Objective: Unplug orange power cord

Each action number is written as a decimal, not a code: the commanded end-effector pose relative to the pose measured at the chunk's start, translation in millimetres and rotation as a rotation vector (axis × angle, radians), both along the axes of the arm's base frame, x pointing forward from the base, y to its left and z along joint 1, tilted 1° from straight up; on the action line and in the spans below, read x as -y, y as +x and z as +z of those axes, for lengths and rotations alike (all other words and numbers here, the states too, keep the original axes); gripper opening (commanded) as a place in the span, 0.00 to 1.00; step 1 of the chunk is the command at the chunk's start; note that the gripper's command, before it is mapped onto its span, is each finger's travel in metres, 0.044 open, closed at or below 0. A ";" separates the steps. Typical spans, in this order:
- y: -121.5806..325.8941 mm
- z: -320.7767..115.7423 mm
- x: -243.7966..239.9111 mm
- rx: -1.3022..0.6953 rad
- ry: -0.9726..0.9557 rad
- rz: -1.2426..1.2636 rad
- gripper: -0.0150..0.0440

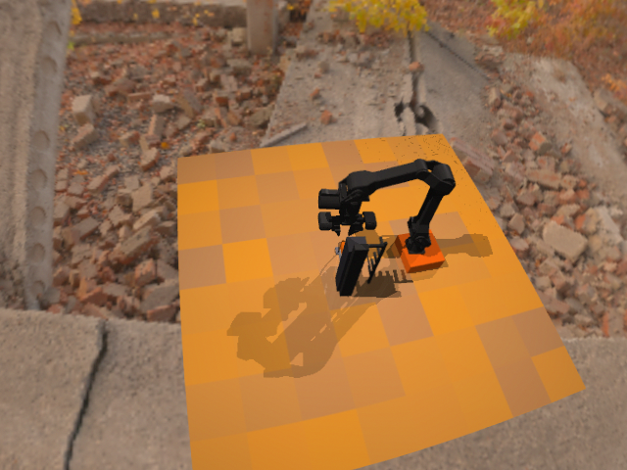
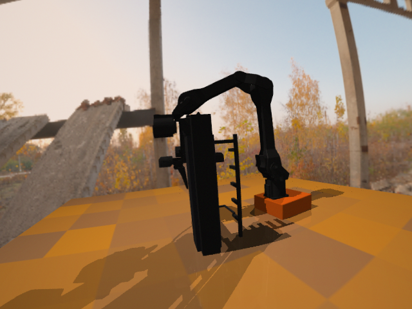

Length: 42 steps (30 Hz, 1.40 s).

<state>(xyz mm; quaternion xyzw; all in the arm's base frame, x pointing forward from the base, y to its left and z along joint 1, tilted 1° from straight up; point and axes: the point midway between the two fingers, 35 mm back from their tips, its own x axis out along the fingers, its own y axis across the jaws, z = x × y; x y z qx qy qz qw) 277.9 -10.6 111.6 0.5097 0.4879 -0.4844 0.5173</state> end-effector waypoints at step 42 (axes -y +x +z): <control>-1.6 -10.4 -40.1 -0.003 0.007 0.005 0.36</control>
